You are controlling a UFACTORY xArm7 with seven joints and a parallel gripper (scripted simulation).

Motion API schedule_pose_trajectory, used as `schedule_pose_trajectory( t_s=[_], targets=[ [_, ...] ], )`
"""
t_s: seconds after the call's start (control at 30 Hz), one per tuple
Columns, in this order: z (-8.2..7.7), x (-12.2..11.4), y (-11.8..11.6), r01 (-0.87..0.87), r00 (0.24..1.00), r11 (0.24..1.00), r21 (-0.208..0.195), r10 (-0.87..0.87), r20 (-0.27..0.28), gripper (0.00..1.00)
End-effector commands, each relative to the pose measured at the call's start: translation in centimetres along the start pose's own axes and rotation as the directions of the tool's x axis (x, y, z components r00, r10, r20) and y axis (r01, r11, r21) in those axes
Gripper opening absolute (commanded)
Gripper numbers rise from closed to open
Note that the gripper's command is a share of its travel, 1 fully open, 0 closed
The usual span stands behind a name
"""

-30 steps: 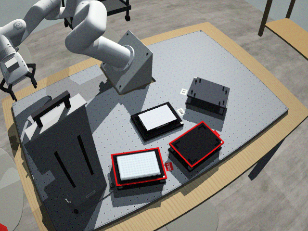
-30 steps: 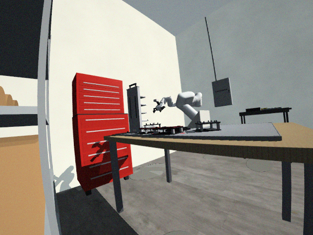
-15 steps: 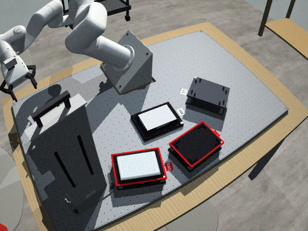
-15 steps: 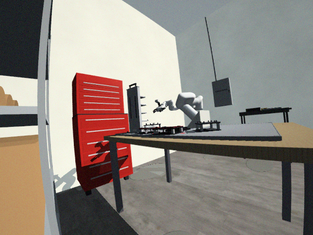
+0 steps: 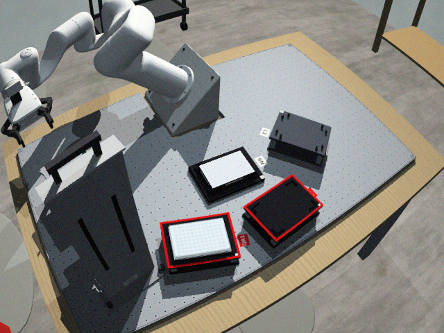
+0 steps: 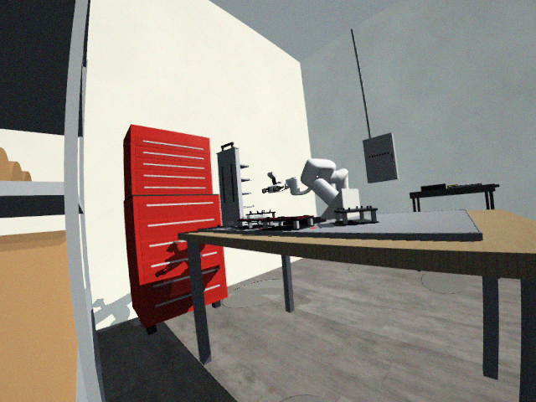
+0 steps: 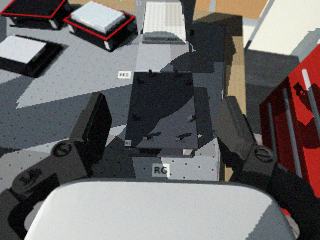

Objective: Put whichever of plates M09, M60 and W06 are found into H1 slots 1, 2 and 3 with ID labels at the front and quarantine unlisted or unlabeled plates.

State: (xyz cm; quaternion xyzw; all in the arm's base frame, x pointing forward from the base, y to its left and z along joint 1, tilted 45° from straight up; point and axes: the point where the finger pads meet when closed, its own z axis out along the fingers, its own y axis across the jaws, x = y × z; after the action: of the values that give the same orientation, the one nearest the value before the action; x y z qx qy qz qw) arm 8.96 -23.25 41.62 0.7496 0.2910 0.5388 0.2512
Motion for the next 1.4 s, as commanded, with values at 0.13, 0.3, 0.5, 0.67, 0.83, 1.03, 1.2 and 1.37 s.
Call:
schedule_pose_trajectory(
  t_s=[0.13,0.3,0.5,0.67,0.83,1.03,1.2,1.37],
  targets=[
    [0.0,0.1,0.0,0.003,0.994,1.0,0.0,-0.003,-0.111,1.0],
    [0.0,0.1,0.0,0.003,0.981,1.0,0.0,-0.003,-0.193,1.0],
    [0.0,0.1,0.0,0.003,0.977,1.0,0.0,-0.003,-0.213,1.0],
    [0.0,0.1,0.0,0.003,0.977,1.0,0.0,-0.003,-0.213,1.0],
    [0.1,-0.5,0.0,0.003,0.977,1.0,0.0,-0.003,-0.213,1.0],
    [0.4,-2.0,0.0,0.003,0.977,1.0,0.0,-0.003,-0.213,1.0],
    [0.7,-3.3,0.0,0.003,0.977,1.0,0.0,-0.003,-0.213,1.0],
    [0.9,-4.1,0.0,0.003,0.977,1.0,0.0,-0.003,-0.213,1.0]
  ],
)
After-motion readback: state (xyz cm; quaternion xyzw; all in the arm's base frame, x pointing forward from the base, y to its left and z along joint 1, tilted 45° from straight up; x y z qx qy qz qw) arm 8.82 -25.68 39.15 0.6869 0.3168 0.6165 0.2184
